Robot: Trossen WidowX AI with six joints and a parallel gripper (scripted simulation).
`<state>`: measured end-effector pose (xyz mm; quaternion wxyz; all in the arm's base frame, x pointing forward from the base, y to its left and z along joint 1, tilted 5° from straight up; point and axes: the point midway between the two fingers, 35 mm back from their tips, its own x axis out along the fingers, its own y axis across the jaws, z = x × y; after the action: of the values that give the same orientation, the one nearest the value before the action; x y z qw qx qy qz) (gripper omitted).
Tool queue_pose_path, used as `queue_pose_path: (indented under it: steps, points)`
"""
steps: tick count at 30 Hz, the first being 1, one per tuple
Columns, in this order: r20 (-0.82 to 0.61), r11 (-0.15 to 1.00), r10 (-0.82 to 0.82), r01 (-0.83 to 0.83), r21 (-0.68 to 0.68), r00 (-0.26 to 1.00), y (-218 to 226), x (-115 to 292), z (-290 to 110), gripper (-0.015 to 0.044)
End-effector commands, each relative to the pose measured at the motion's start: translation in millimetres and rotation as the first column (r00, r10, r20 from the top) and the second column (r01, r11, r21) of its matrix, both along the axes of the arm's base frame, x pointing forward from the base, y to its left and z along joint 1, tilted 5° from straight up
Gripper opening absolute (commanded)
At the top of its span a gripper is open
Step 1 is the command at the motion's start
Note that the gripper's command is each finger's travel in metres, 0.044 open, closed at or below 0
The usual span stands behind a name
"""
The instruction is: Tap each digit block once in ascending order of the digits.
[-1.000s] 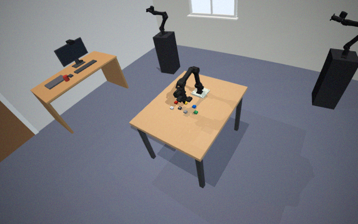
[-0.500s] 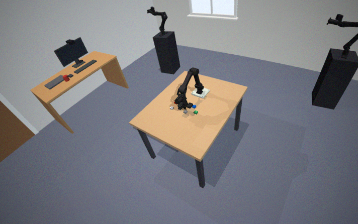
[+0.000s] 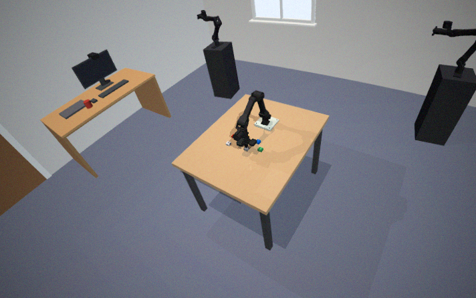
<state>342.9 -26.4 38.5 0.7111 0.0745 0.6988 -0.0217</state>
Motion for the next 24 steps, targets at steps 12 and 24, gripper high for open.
queue_pose_path:
  steps: [12,24]
  points:
    - [-0.009,1.000,-0.002,0.002,0.002,1.000,-0.2,-1.8,5.4,0.0020]
    - [-0.012,1.000,-0.004,0.004,0.003,1.000,-5.9,-1.6,80.1,0.0020]
